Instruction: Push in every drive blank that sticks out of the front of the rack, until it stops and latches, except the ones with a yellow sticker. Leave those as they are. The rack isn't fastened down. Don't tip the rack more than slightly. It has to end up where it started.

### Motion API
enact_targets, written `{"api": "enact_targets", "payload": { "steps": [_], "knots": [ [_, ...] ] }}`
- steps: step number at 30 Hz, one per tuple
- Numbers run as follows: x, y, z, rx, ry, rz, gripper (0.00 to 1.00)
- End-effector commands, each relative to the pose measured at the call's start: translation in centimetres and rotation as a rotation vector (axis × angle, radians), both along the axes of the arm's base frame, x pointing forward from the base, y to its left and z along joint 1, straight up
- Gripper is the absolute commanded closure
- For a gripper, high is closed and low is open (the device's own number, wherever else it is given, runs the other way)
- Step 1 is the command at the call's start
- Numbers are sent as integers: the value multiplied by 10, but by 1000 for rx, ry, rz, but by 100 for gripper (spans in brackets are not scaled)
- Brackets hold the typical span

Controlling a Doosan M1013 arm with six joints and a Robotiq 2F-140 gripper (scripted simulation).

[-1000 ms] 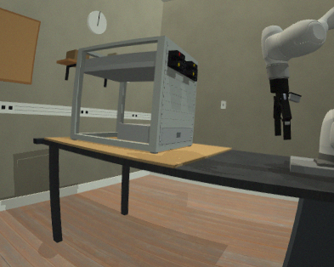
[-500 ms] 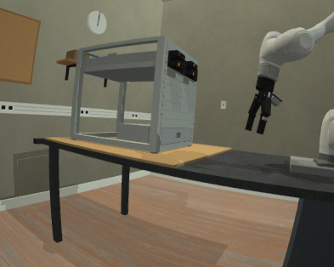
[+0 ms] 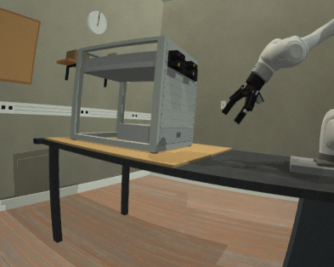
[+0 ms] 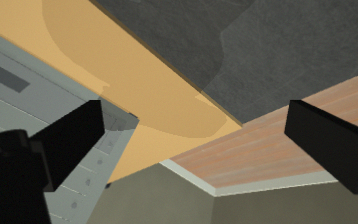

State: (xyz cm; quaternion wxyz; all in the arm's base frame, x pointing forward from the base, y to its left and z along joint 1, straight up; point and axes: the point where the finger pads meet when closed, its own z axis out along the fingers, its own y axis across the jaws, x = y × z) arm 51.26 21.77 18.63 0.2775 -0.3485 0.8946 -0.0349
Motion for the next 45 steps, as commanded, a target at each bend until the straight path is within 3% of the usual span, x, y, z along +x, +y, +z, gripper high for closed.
{"api": "enact_targets", "payload": {
  "steps": [1,10,12,27,29,38,45],
  "knots": [
    [28,-17,20,-25,-113,66,0],
    [80,-64,79,-152,-387,188,0],
    [80,-64,79,-152,-387,188,0],
    [116,-131,177,-439,-747,319,0],
    [116,-131,177,-439,-747,319,0],
    [117,-158,223,-600,-888,361,0],
    [115,-171,245,-685,-952,378,0]
  ]
}}
